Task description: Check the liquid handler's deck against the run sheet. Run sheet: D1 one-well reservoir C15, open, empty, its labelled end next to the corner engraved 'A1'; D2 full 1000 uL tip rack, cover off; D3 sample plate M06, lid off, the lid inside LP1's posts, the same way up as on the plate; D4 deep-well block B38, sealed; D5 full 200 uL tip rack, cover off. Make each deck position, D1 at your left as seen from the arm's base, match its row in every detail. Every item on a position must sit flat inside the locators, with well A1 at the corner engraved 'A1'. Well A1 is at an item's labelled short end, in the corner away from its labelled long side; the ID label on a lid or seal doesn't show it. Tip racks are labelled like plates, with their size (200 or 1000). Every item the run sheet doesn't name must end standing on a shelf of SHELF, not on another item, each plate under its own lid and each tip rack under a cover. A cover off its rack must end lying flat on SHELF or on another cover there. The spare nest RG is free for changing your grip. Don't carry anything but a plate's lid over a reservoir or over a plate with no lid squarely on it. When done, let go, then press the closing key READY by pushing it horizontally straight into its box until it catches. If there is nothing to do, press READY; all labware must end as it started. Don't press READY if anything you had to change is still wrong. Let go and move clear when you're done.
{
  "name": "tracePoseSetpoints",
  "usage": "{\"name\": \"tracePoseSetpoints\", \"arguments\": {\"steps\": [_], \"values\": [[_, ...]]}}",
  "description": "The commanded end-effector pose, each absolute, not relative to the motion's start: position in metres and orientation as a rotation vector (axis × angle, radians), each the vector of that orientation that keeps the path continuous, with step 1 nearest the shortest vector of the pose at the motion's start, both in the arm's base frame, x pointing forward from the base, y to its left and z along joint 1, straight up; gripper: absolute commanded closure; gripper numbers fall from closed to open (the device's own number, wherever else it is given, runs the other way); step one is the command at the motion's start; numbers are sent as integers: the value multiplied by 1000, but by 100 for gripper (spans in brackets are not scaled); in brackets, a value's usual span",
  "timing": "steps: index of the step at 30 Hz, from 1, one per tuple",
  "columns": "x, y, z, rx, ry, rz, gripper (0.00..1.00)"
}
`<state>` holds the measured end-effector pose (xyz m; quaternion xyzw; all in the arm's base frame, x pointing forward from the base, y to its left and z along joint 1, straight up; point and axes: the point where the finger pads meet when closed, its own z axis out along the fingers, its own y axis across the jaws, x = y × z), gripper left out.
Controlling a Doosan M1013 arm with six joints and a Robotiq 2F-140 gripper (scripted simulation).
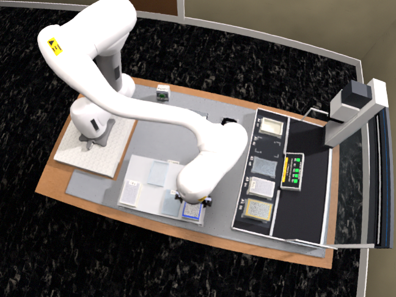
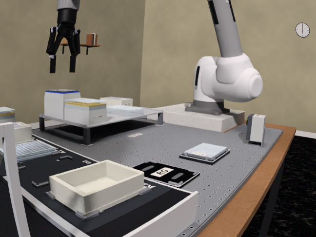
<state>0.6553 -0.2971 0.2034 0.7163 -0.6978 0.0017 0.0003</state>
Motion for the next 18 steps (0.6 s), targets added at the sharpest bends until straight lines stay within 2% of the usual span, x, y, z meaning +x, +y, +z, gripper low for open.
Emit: {"name": "tracePoseSetpoints", "arguments": {"steps": [1,18], "values": [[656,-297,199,2250,-2193,7,34],[656,-297,174,2250,-2193,7,34]]}}
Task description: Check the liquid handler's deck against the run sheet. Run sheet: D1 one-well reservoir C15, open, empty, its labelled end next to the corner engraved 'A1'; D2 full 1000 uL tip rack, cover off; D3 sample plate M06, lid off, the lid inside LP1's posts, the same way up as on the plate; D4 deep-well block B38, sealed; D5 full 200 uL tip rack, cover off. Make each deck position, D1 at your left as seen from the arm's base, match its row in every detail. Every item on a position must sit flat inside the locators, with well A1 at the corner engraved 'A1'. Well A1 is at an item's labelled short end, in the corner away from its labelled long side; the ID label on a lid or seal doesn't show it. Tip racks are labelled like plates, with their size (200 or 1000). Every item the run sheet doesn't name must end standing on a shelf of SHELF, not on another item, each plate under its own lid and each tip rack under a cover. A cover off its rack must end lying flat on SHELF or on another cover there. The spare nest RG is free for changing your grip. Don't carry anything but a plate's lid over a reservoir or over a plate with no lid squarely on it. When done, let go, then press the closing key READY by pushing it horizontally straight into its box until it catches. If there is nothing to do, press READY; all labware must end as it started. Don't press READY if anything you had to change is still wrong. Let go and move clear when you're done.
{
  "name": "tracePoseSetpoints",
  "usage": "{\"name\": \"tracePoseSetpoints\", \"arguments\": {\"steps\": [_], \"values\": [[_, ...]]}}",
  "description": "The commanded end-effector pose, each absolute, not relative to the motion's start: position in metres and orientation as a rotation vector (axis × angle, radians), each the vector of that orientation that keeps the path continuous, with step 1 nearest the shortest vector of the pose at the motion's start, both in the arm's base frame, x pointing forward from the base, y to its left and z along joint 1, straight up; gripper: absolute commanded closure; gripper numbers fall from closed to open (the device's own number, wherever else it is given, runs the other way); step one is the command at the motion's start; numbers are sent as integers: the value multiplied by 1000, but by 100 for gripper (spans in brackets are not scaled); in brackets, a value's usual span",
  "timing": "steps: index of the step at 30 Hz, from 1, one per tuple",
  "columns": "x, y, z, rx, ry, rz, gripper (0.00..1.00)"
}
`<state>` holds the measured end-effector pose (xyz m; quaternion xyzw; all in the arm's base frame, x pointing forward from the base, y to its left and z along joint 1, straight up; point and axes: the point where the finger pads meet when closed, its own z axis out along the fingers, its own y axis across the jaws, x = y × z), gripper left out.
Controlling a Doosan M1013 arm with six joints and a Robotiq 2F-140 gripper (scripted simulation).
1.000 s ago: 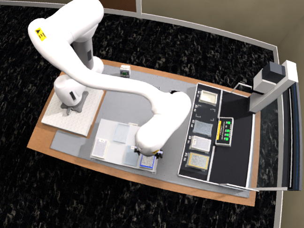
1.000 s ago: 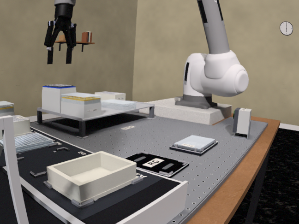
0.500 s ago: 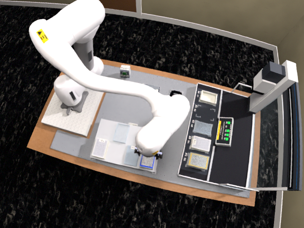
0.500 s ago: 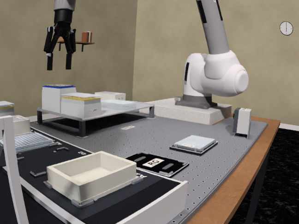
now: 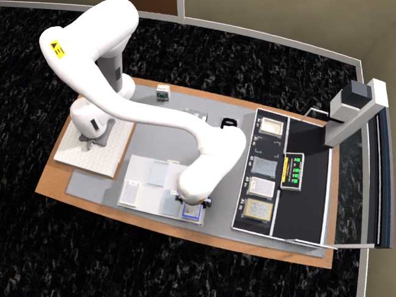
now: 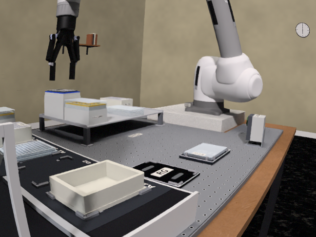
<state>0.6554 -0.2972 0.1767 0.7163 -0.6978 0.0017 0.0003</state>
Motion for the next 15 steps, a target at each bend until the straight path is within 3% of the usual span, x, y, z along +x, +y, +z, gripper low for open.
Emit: {"name": "tracePoseSetpoints", "arguments": {"steps": [1,15], "values": [[656,-297,174,2250,-2193,7,34],[656,-297,152,2250,-2193,7,34]]}}
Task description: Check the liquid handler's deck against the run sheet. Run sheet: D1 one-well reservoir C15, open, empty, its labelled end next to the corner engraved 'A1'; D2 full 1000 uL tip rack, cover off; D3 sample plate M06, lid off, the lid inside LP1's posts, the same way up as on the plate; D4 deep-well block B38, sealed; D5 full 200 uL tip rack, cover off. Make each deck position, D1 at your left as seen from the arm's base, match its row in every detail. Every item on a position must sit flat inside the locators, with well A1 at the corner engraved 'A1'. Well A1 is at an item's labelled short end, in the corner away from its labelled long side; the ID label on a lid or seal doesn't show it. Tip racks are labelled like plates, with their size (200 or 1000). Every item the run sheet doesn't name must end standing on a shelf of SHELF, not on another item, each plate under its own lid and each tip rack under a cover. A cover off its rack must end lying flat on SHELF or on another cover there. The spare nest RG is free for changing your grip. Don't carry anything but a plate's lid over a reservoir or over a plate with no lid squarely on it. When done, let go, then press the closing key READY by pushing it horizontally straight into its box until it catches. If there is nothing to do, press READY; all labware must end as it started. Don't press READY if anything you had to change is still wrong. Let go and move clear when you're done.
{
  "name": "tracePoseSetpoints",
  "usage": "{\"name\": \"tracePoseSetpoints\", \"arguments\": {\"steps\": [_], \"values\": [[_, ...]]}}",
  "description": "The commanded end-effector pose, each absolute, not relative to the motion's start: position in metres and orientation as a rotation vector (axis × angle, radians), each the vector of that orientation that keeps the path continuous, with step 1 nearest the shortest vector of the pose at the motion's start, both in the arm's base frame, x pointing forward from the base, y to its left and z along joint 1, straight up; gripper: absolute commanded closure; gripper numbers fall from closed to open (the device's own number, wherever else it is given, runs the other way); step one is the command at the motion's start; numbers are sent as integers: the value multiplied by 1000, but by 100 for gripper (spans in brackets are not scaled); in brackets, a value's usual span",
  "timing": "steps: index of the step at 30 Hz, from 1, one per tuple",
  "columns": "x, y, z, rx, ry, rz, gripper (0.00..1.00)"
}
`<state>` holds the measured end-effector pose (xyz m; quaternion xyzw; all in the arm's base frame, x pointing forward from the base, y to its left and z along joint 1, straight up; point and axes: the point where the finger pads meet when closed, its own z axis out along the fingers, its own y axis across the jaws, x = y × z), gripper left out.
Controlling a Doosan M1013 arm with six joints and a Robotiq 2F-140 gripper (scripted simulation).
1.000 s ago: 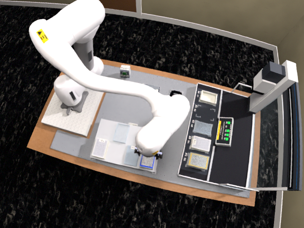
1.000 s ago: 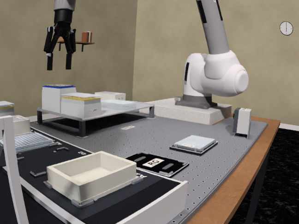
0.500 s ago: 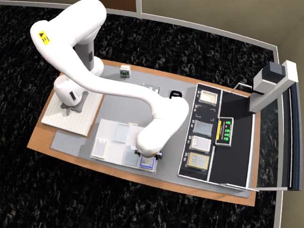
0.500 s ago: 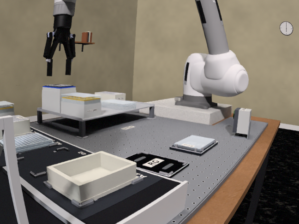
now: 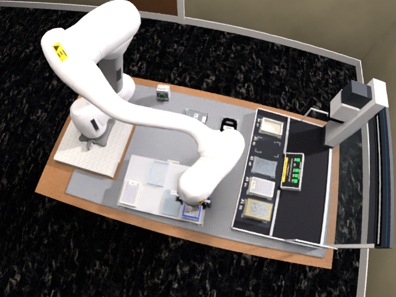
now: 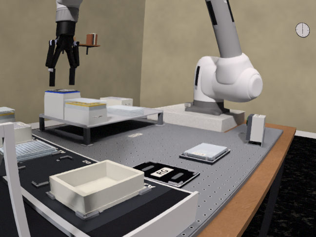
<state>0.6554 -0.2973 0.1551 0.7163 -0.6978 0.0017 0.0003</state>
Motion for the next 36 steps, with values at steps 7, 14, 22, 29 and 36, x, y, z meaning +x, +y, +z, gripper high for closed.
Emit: {"name": "tracePoseSetpoints", "arguments": {"steps": [7,14,22,29,36], "values": [[656,-297,144,2250,-2193,7,34],[656,-297,132,2250,-2193,7,34],[656,-297,122,2250,-2193,7,34],[656,-297,111,2250,-2193,7,34],[656,-298,99,2250,-2193,7,34]]}}
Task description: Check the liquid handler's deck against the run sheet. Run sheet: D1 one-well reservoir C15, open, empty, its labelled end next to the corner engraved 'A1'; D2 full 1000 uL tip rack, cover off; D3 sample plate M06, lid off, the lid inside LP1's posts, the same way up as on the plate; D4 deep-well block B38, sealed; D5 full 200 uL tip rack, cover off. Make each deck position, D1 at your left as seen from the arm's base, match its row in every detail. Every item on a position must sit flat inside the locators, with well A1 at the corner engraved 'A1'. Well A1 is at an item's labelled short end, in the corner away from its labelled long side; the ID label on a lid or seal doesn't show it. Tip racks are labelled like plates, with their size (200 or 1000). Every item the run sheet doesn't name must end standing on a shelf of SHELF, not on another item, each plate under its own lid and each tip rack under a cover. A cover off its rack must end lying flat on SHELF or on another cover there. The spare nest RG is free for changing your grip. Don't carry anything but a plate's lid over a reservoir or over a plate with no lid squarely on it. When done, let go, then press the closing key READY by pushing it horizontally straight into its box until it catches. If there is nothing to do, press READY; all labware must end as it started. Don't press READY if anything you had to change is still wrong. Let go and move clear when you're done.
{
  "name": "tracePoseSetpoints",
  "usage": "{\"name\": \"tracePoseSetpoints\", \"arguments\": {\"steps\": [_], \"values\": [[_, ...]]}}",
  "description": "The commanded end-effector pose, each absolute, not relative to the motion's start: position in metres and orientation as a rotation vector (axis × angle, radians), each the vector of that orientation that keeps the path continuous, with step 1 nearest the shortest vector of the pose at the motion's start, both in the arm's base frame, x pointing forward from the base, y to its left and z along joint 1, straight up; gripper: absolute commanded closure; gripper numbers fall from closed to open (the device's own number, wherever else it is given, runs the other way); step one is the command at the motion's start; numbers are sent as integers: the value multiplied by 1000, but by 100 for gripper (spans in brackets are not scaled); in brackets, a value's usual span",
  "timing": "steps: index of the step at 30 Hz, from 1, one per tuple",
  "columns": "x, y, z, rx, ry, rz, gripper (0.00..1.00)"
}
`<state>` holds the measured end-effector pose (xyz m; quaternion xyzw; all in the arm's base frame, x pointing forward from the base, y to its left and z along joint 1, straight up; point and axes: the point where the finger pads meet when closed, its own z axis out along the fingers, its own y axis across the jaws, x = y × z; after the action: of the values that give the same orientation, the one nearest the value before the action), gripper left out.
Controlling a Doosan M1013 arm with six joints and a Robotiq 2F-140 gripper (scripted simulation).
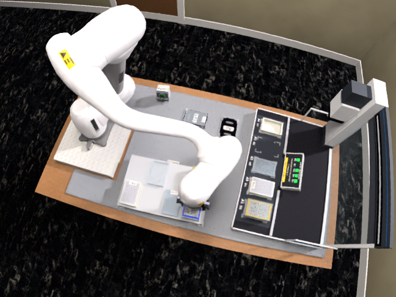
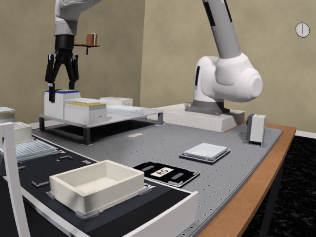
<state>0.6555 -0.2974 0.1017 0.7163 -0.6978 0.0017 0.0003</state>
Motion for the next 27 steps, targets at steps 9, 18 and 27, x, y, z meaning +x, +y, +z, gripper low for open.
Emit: {"name": "tracePoseSetpoints", "arguments": {"steps": [9,18,27], "values": [[656,-298,87,2250,-2193,7,34],[656,-298,84,2250,-2193,7,34],[656,-298,84,2250,-2193,7,90]]}}
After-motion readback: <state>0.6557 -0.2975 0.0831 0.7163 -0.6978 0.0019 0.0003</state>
